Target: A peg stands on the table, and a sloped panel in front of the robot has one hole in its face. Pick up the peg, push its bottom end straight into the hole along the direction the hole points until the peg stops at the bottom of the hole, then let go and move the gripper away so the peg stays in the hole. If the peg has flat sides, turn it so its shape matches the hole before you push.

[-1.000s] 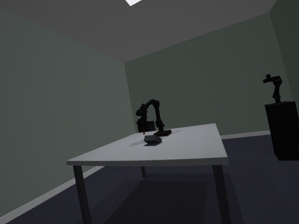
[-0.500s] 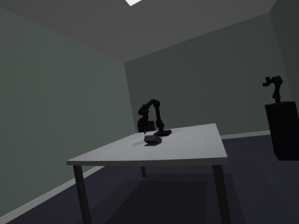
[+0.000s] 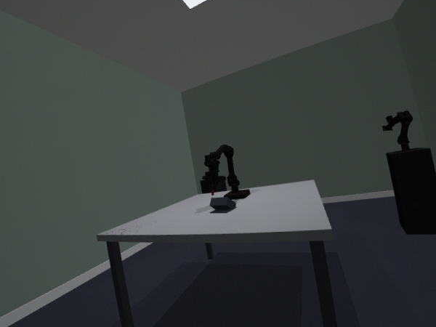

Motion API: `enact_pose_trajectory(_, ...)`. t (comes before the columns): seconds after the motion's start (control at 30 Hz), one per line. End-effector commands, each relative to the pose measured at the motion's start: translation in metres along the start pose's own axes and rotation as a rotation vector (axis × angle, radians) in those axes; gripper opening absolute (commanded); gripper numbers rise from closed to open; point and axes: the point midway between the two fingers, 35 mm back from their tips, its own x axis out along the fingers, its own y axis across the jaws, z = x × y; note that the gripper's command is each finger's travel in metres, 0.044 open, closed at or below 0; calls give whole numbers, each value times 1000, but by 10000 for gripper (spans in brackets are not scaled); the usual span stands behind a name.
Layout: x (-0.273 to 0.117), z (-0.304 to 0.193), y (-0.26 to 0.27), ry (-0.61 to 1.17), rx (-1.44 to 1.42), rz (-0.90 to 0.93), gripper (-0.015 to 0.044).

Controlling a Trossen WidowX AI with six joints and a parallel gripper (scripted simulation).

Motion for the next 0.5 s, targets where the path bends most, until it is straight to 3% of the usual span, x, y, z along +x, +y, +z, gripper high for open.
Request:
enact_pose_trajectory(0.0, -5, 2, 5, -31, 2, -1, 0)
enact_pose_trajectory(0.47, -10, 3, 23, -84, -7, 6, 0)
